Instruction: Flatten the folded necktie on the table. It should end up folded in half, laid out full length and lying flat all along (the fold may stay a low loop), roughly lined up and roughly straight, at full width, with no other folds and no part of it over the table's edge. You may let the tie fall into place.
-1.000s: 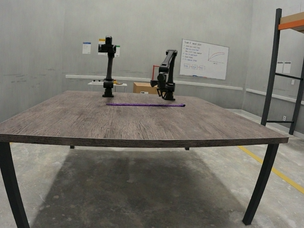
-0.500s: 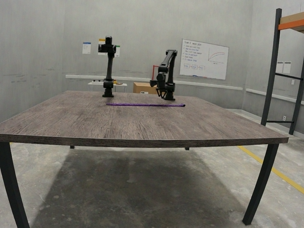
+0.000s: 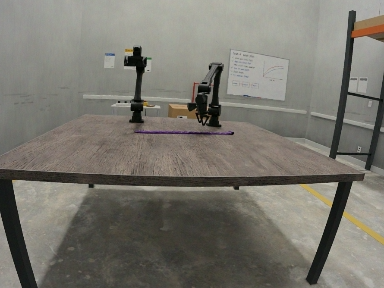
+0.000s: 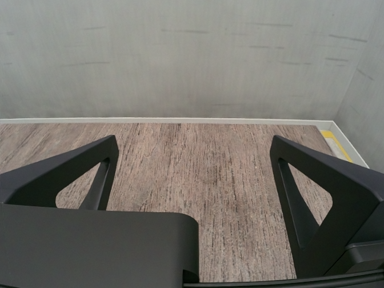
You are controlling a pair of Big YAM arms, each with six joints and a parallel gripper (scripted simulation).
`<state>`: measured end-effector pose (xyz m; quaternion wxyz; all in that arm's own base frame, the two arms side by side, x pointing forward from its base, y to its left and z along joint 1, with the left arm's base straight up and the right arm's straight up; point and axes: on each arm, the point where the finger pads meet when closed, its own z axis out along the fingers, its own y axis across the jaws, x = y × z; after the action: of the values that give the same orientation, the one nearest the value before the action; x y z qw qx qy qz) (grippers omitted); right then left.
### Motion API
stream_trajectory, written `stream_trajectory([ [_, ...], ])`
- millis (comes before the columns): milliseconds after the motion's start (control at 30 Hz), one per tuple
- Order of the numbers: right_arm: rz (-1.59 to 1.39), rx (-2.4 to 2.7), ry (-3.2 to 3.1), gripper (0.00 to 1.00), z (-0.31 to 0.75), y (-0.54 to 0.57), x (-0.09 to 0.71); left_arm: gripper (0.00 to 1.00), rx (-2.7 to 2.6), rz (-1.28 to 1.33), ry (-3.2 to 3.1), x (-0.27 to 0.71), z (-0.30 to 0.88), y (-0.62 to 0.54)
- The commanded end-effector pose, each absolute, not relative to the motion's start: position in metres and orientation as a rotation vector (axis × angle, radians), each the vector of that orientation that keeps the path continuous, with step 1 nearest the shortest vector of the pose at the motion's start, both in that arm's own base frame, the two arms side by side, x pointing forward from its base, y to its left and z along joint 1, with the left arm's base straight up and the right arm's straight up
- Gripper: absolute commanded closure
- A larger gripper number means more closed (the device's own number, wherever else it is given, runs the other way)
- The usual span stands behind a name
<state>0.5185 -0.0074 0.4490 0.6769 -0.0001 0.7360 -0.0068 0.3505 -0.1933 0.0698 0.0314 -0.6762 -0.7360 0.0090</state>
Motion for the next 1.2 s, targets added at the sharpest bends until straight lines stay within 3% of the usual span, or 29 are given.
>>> stream_trajectory([
  [0,0.001,0.000,1.591,0.00,0.481,0.000,0.521,0.10,-2.117,0.000,-2.321,0.373,0.086,-0.212],
  [1167,0.001,0.000,1.591,0.00,0.481,0.000,0.521,0.08,-2.113,0.000,-2.324,0.377,0.074,-0.246],
])
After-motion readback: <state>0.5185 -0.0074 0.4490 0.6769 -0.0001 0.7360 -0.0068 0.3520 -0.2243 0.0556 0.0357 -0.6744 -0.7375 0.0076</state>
